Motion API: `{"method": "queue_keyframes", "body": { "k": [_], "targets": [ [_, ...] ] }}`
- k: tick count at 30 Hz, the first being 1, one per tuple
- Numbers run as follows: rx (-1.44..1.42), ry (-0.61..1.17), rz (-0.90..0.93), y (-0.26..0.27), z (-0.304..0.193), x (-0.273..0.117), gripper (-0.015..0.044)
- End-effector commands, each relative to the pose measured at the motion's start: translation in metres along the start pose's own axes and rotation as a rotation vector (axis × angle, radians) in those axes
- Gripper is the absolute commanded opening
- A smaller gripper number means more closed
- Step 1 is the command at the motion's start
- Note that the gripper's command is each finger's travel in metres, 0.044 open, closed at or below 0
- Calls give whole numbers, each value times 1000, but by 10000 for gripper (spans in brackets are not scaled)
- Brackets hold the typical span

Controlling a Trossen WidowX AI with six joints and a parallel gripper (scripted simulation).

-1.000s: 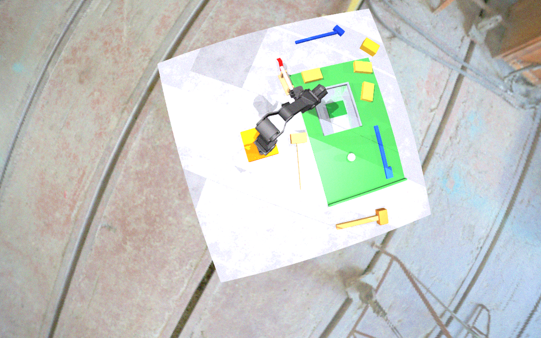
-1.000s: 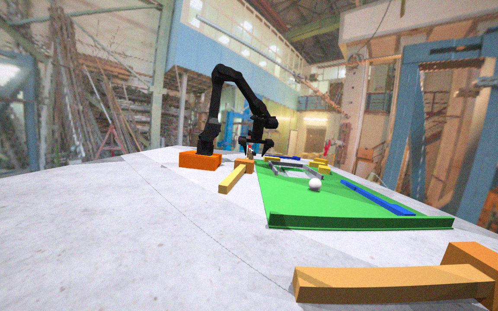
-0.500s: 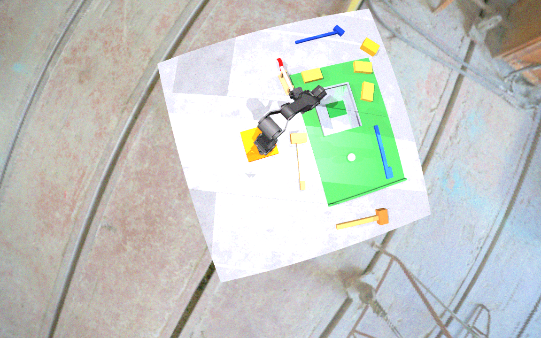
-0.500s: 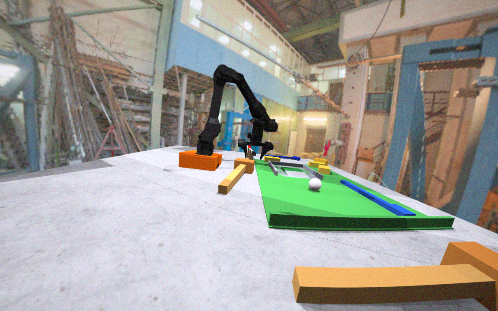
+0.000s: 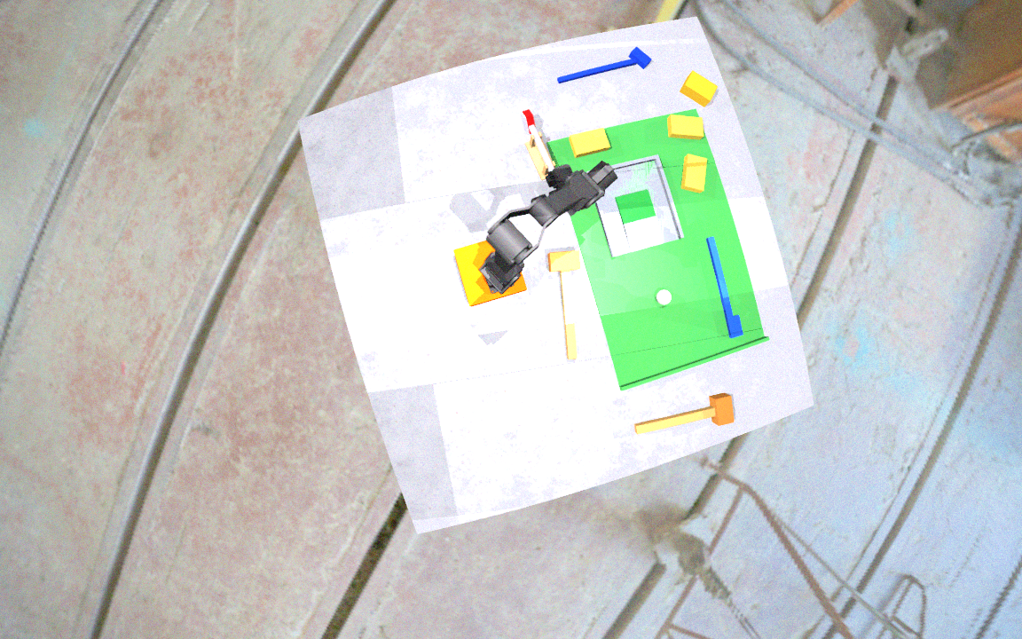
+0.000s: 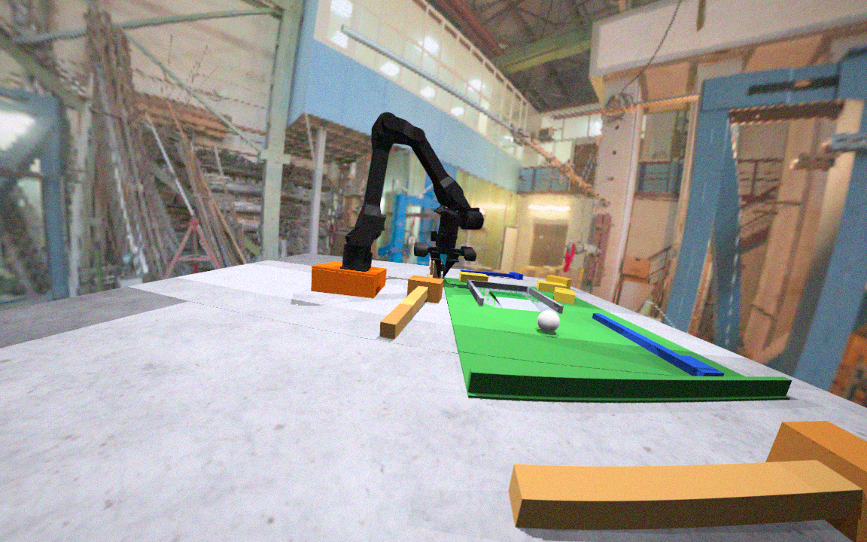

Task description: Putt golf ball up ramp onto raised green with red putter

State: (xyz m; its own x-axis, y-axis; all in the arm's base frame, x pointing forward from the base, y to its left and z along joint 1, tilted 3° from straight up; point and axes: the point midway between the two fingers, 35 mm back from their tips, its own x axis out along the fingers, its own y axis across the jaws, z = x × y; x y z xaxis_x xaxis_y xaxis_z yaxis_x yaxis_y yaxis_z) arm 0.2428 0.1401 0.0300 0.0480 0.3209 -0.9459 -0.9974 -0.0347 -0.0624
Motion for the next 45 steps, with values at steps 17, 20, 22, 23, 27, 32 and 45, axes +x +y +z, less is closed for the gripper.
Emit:
{"method": "queue_keyframes", "body": {
  "k": [17,20,22,23,27,32,45],
  "targets": [
    [0,0,-1,-5,19,-64,0],
    [0,0,-1,-3,23,-82,0],
    [0,0,-1,-2,26,-93,0],
    [0,0,0,-1,26,-96,0],
    [9,8,-4,-3,23,-90,0],
    [102,27,-26,-16,5,-96,0],
    [384,79,-85,-42,-58,-117,0]
  ]
}}
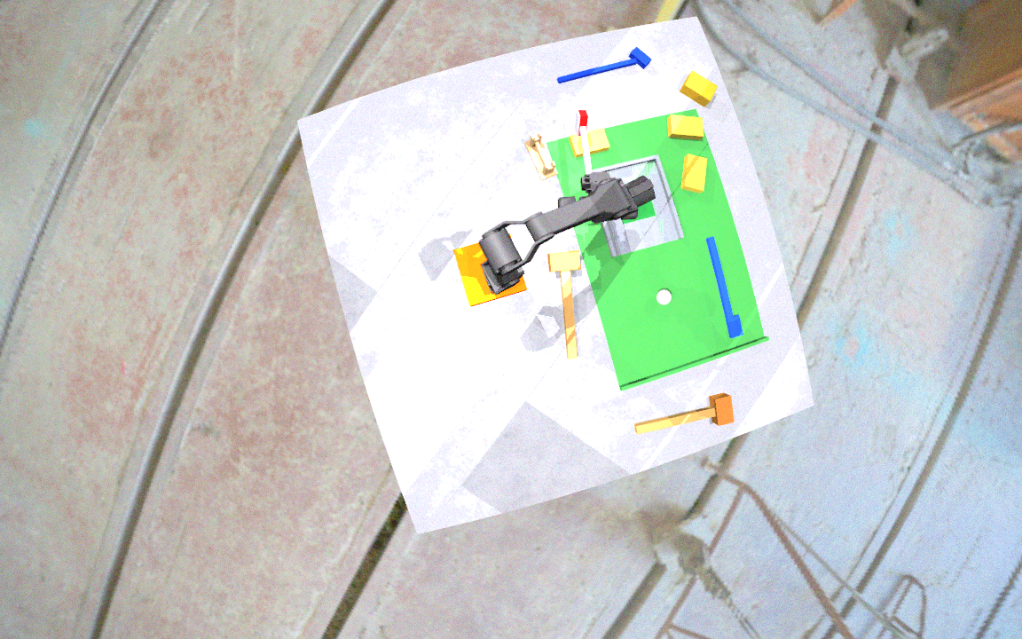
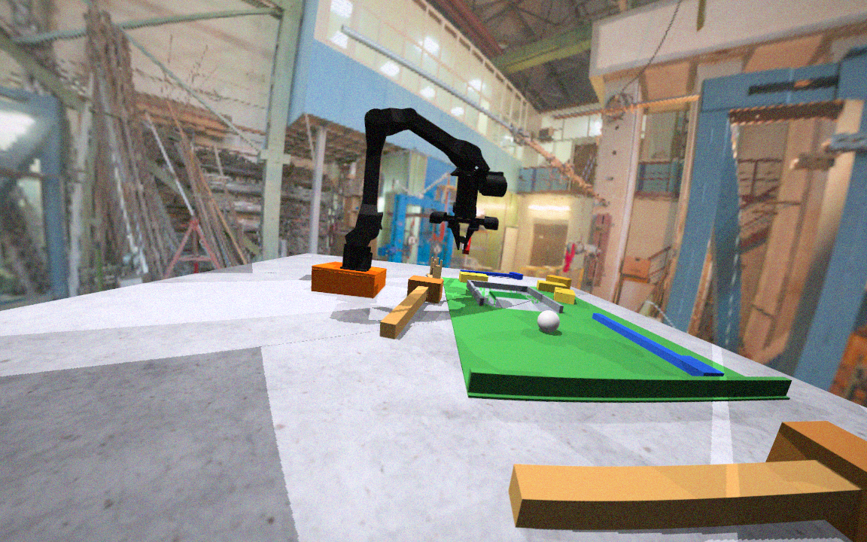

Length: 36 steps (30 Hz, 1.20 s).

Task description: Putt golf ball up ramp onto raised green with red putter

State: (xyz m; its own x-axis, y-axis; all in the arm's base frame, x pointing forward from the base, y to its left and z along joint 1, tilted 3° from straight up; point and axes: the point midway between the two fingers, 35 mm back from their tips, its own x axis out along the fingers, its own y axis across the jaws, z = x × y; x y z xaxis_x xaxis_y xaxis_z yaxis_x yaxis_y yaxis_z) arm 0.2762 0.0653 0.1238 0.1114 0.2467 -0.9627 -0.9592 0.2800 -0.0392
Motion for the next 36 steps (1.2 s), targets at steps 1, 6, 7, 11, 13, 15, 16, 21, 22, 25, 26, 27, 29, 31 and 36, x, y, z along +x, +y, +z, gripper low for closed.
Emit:
{"method": "queue_keyframes", "body": {
  "k": [1,6,7,11,13,15,16,21,22,25,26,27,29,31,36],
  "targets": [
    [95,15,-16,-13,-17,-5,0],
    [203,34,-35,-27,-41,-12,0],
    [224,38,-38,-29,-46,-13,0],
    [310,53,-52,-38,-66,-18,0],
    [354,60,-59,-42,-76,-21,0],
    [397,68,-66,-45,-87,-24,0],
    [419,71,-69,-47,-92,-25,0],
    [527,89,-84,-53,-119,-32,0],
    [548,92,-89,-54,-125,-34,0],
    [610,103,-104,-56,-141,-38,0],
    [631,106,-109,-56,-147,-40,0],
    [652,110,-114,-57,-153,-41,0],
    [694,117,-123,-57,-164,-45,0],
    [736,124,-133,-57,-175,-48,0],
    [843,138,-141,-55,-202,-55,0]
  ]
}}
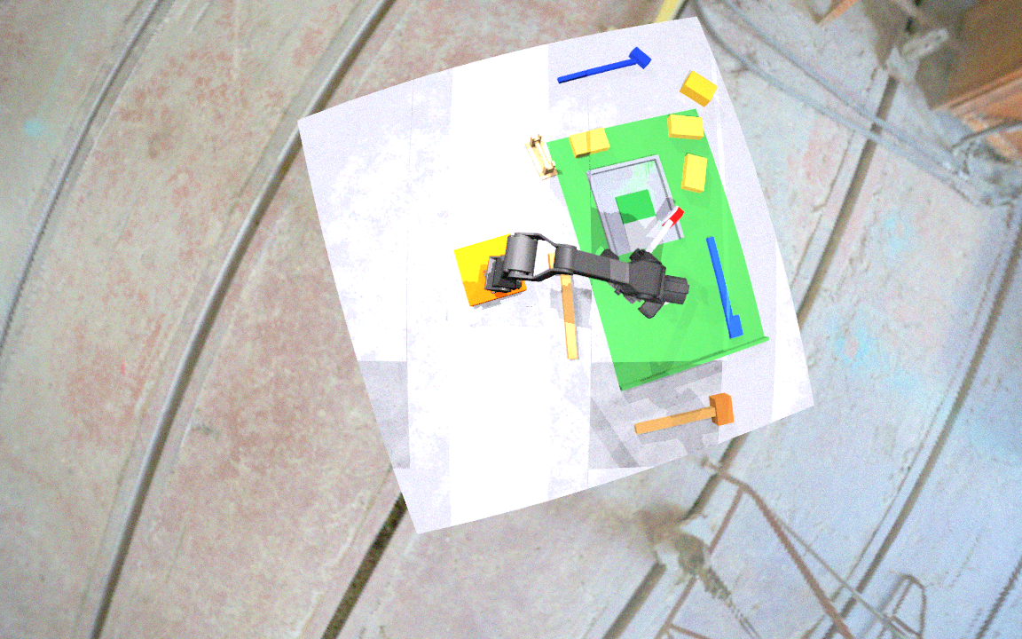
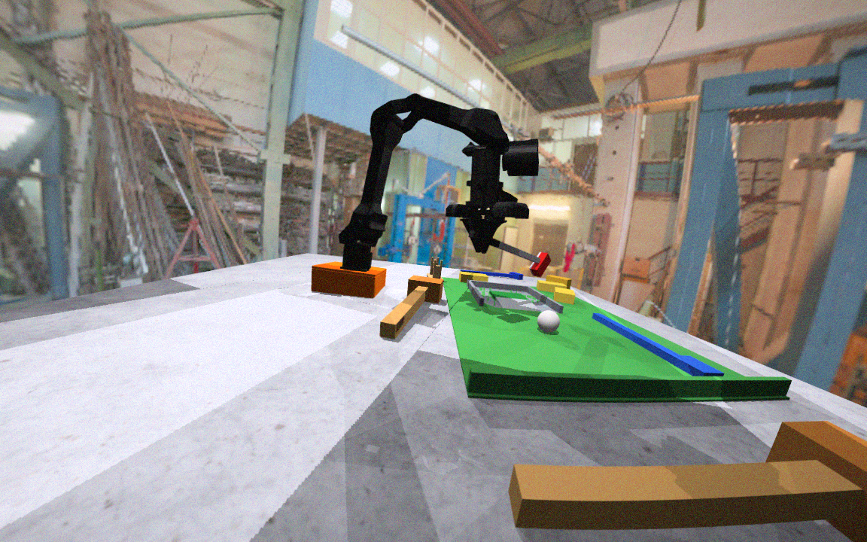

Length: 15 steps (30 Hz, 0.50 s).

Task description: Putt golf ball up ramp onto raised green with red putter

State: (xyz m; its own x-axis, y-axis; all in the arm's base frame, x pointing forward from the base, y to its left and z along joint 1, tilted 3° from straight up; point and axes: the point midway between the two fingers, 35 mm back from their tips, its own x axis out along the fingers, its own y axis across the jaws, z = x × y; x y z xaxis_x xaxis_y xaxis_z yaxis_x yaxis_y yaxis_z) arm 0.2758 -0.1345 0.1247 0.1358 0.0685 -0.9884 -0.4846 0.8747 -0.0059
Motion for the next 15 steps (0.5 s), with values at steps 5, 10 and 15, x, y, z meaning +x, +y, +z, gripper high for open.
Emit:
{"method": "queue_keyframes", "body": {
  "k": [5,10,15],
  "targets": [
    [178,28,-14,-29,-36,-6,0],
    [284,45,-20,-43,-61,-9,0],
    [391,62,-24,-55,-88,-13,0]
  ]
}}
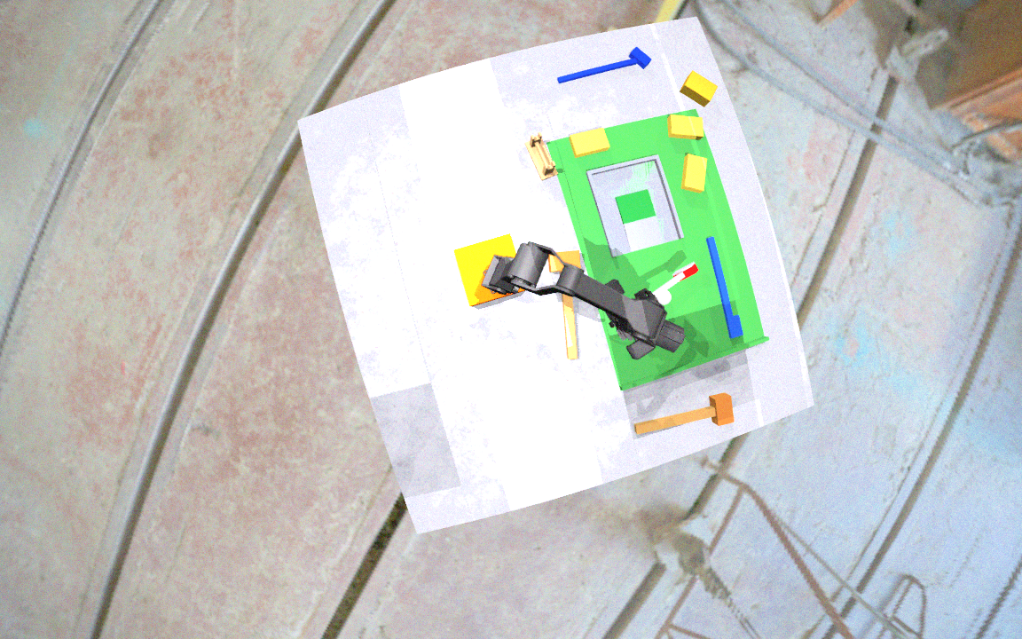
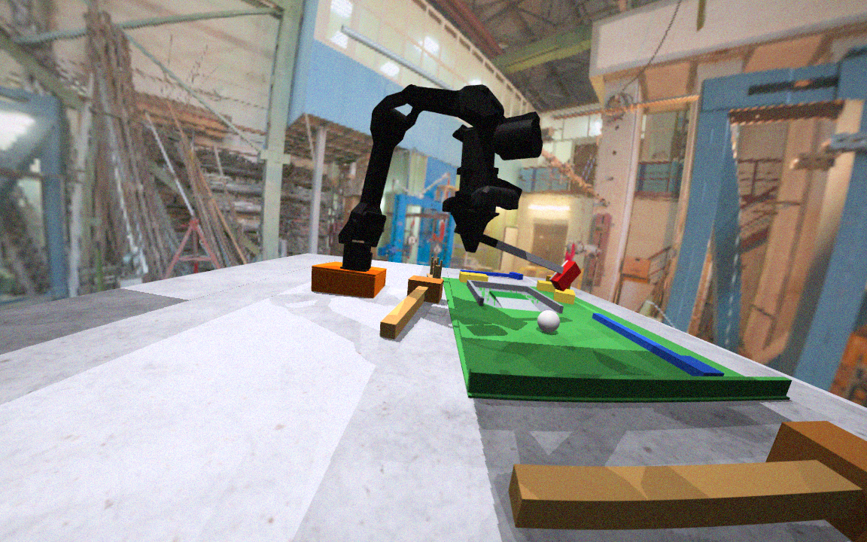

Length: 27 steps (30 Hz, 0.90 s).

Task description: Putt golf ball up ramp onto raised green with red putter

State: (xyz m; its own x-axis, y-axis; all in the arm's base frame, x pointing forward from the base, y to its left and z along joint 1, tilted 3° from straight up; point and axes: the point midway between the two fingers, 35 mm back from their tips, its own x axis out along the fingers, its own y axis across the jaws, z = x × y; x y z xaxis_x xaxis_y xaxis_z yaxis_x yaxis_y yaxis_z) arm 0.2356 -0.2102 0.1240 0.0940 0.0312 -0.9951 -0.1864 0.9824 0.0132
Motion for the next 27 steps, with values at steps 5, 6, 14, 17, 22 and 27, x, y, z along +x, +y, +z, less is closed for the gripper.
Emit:
{"method": "queue_keyframes", "body": {
  "k": [5,6,14,17,22,27],
  "targets": [
    [179,26,-7,-31,-36,-4,0],
    [200,30,-7,-34,-41,-4,0],
    [273,41,-9,-45,-59,-5,0],
    [273,41,-9,-45,-59,1,0],
    [273,41,-9,-45,-59,20,0],
    [273,41,-8,-45,-60,34,0]
  ]
}}
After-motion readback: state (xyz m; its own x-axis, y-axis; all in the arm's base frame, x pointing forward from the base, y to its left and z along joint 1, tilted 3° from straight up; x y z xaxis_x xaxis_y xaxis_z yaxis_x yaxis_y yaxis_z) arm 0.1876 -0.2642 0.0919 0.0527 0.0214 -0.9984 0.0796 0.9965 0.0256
